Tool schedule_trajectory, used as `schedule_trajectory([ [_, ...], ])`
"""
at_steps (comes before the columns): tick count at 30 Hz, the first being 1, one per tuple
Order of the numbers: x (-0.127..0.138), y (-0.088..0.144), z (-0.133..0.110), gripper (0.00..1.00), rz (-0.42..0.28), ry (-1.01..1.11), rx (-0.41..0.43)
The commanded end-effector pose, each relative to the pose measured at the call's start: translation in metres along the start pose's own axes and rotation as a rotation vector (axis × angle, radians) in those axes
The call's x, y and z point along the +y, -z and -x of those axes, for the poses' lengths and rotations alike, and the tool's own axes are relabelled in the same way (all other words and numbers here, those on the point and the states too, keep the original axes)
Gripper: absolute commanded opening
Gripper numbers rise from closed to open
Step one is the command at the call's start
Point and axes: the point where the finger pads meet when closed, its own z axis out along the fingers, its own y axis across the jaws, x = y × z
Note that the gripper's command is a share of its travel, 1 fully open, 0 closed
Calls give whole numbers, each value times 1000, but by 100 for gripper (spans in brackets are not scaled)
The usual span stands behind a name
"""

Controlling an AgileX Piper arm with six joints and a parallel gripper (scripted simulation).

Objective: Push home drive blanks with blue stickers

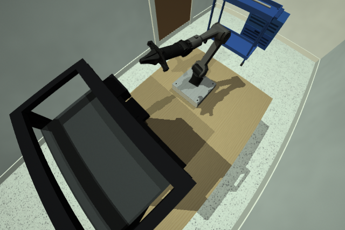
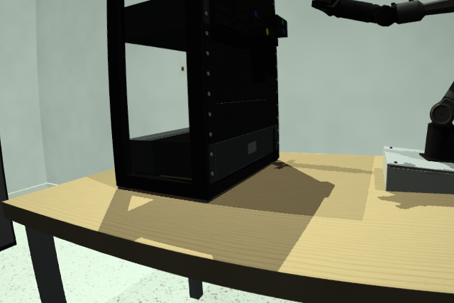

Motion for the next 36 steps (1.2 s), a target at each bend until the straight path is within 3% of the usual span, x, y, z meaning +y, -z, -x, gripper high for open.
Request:
schedule_trajectory([
  [1,-1,2,0,0,15,64,-7],
  [25,6,18,-27,0,154,739,15],
  [36,8,25,-41,0,215,932,34],
])
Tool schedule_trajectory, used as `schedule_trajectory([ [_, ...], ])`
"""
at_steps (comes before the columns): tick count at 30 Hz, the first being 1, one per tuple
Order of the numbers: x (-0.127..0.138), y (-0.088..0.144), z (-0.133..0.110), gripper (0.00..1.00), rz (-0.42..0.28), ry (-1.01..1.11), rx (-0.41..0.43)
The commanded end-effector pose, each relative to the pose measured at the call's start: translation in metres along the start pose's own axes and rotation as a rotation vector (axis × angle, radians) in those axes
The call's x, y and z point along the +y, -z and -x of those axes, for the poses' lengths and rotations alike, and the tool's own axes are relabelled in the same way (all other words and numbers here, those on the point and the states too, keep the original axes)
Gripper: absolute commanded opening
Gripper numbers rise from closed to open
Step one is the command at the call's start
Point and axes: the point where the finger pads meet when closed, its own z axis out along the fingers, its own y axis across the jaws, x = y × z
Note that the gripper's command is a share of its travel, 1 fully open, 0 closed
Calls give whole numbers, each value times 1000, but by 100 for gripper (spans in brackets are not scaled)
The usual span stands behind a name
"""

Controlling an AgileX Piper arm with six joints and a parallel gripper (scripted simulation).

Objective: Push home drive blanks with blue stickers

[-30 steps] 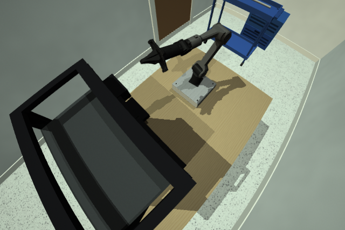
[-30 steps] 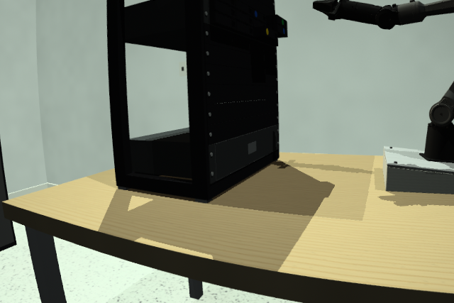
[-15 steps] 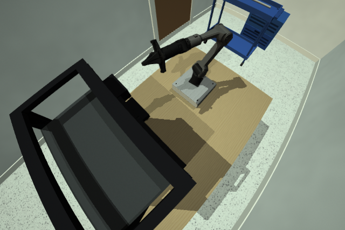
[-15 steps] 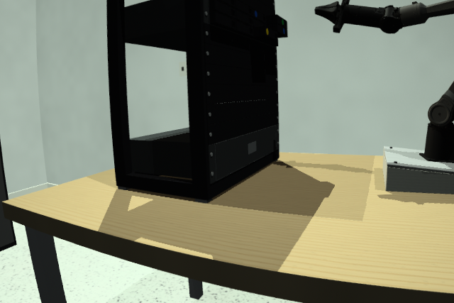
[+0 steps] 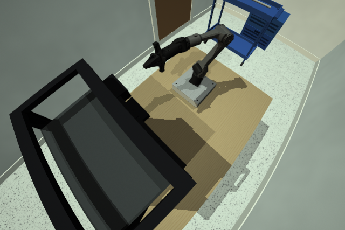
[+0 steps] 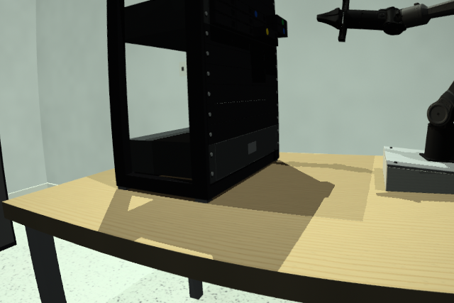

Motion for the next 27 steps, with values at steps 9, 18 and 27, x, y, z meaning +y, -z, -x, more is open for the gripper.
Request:
schedule_trajectory([
  [9,10,5,-5,0,48,128,4],
  [18,19,8,-11,0,88,224,9],
  [27,23,10,-13,0,107,266,11],
])
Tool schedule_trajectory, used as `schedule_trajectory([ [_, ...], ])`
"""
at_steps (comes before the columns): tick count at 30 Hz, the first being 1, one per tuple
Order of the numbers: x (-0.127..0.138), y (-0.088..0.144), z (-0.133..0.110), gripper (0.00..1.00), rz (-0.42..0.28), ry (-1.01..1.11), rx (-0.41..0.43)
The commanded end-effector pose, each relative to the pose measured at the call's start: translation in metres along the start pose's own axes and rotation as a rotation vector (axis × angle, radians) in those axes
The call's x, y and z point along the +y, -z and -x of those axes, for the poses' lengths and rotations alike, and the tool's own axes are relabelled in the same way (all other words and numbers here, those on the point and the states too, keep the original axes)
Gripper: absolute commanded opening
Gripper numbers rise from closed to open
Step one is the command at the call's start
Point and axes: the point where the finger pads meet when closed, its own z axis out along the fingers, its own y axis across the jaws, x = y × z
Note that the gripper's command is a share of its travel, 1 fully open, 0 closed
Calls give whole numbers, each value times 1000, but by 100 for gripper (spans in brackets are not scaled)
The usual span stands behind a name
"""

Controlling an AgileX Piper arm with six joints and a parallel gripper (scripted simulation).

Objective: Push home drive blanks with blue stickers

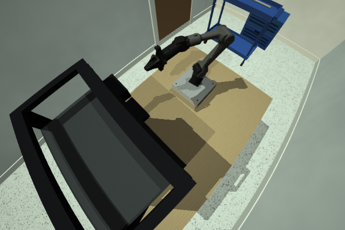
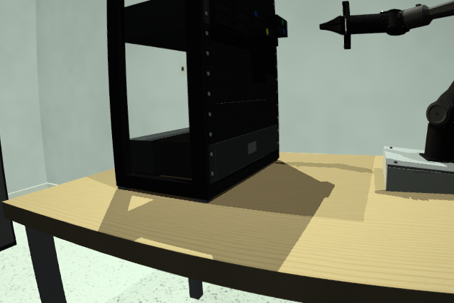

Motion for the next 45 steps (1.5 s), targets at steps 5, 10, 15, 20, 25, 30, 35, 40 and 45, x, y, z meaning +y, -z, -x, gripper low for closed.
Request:
schedule_trajectory([
  [5,1,1,0,0,7,21,0],
  [10,2,2,0,0,10,28,0],
  [15,2,2,-1,0,10,29,0],
  [20,2,2,-1,0,10,29,0],
  [25,2,2,-1,0,10,29,0],
  [30,2,2,-1,0,10,29,0],
  [35,2,-6,-1,0,10,29,0],
  [40,0,-43,-1,0,10,29,0],
  [45,0,-50,-1,0,10,29,0],
])
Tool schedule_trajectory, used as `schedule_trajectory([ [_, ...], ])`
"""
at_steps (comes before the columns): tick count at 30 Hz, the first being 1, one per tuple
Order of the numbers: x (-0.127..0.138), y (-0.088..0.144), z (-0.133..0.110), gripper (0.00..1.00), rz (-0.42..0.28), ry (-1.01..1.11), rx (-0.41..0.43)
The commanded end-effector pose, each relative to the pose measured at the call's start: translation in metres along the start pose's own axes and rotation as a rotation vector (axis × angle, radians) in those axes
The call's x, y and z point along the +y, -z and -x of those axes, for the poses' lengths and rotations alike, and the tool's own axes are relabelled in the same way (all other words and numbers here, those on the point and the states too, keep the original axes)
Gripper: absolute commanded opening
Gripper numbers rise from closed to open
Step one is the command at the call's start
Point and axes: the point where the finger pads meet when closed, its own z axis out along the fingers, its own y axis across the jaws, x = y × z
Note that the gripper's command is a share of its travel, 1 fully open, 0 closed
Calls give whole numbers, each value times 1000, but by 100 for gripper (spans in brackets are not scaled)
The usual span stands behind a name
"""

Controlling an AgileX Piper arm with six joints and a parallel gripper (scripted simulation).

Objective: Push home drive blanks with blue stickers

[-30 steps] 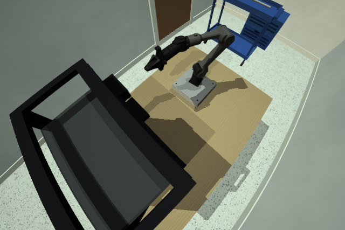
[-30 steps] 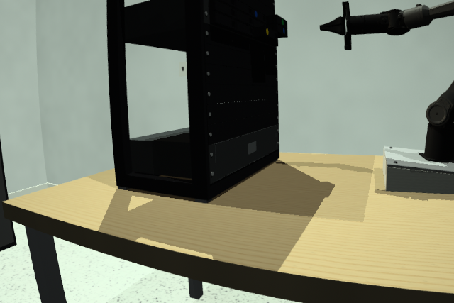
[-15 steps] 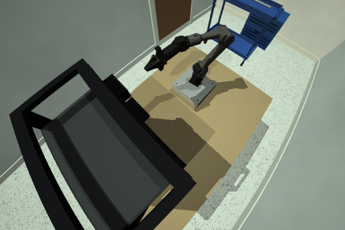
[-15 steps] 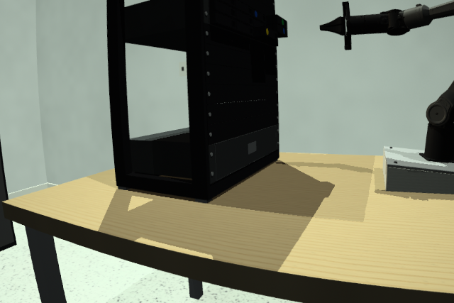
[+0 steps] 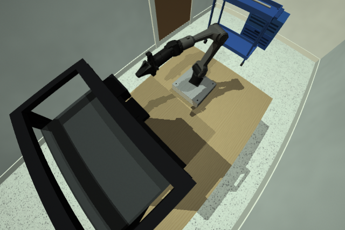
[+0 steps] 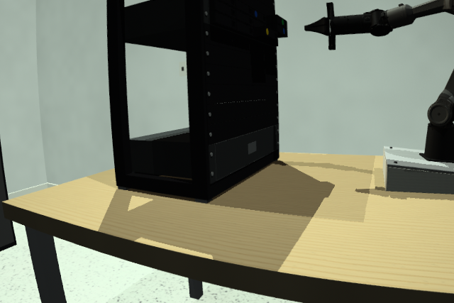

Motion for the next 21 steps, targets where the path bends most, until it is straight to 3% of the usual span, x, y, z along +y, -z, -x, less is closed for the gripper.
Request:
schedule_trajectory([
  [1,-1,-7,0,0,-1,0,1],
  [3,-1,-21,0,0,-1,0,1],
  [5,-1,-21,0,0,-1,0,1],
  [11,-1,-64,0,0,-1,0,1],
  [21,-1,-65,0,0,-1,0,1],
])
